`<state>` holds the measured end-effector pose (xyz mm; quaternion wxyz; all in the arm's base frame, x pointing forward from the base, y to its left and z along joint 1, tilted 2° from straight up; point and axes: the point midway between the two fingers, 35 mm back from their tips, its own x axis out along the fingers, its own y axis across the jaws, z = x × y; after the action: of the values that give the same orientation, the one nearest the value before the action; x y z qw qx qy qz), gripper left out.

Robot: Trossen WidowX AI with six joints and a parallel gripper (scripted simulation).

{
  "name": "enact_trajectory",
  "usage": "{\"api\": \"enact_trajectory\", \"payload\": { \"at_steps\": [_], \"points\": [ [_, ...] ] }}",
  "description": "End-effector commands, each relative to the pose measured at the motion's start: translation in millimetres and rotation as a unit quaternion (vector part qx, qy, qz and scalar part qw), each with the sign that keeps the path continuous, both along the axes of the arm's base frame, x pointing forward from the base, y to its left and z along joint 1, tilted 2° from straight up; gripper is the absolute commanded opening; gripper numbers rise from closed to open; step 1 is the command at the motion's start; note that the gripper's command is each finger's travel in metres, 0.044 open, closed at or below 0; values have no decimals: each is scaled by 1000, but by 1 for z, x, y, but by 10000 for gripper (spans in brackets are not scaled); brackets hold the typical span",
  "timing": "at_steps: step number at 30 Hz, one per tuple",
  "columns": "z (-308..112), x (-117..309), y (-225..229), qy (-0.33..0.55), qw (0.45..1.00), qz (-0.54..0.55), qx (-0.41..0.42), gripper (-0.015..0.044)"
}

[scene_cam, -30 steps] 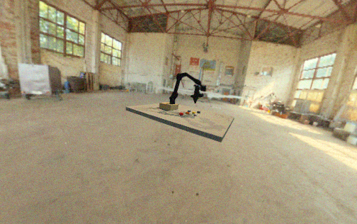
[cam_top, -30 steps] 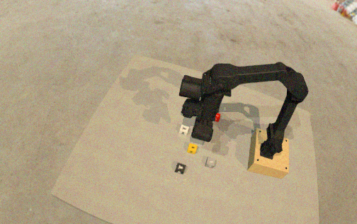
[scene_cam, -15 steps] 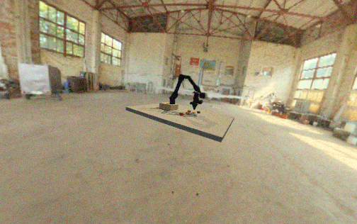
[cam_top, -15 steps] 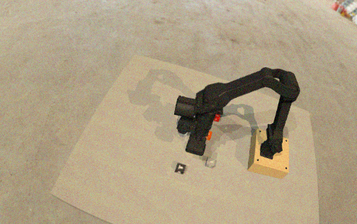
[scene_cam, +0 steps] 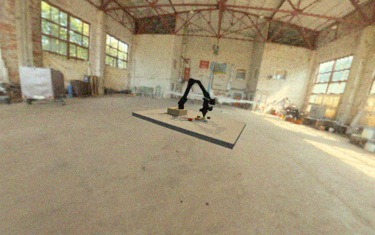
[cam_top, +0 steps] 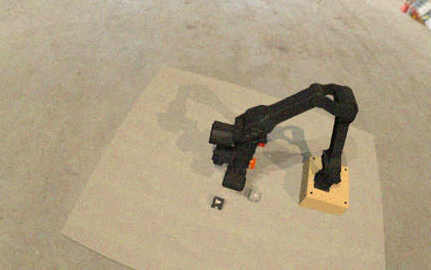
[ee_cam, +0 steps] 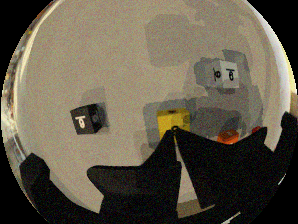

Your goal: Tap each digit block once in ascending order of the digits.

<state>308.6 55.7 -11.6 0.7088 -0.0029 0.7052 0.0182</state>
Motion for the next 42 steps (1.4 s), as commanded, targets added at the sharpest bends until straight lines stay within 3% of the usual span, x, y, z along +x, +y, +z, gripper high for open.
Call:
{"api": "enact_trajectory", "payload": {
  "at_steps": [1, 10, 13, 19, 26, 31, 37, 42],
  "points": [
    [-10, -4, 0, 8, 1000, -3, -1, 20],
    [-11, -4, 0, 8, 1000, -3, -1, 20],
    [16, -3, -1, 7, 1000, -3, -1, 20],
    [22, -3, -1, 8, 1000, -3, -1, 20],
    [100, -2, -2, 8, 1000, -3, -1, 20],
    [101, 5, -9, 7, 1000, -3, -1, 20],
    [100, 57, -70, 5, 1000, -3, -4, 20],
    [97, 59, -72, 5, 1000, -3, -4, 20]
  ]
}}
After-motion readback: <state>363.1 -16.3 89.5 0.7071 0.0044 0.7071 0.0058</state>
